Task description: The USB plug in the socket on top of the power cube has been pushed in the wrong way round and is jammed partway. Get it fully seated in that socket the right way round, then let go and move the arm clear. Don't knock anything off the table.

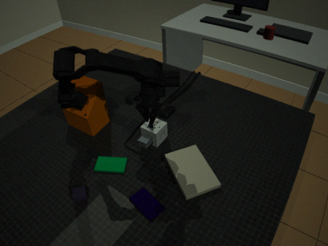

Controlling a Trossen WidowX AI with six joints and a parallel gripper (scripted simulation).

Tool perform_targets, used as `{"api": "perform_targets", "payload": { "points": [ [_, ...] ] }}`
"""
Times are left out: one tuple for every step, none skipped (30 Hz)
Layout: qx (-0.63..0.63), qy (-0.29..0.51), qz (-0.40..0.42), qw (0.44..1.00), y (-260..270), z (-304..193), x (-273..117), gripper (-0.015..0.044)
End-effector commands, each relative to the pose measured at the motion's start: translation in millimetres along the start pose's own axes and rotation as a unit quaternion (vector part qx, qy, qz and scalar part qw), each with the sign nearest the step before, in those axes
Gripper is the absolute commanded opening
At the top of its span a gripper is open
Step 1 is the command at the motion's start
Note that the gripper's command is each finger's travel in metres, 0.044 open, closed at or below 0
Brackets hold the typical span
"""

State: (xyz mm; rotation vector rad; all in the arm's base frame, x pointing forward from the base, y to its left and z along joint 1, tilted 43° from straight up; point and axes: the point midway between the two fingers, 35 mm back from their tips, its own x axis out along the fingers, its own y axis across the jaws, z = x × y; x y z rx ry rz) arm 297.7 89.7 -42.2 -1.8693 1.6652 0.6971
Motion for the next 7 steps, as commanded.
{"api": "perform_targets", "payload": {
  "points": [
    [0.002, -0.001, -0.001, 1.000, -0.4, 0.0, -4.3, 0.0095],
    [0.002, -0.001, -0.001, 1.000, -0.3, 0.0, -5.3, 0.0095],
    [0.002, -0.001, -0.001, 1.000, -0.3, -0.1, -6.3, 0.0095],
    [0.002, -0.001, -0.001, 1.000, -0.3, -0.2, -7.3, 0.0095],
    [0.002, -0.001, -0.001, 1.000, -0.3, -0.2, -8.3, 0.0095],
    [0.002, -0.001, -0.001, 1.000, -0.3, -0.3, -9.3, 0.0095],
    [0.002, -0.001, -0.001, 1.000, -0.3, -0.4, -10.3, 0.0095]
  ]
}}
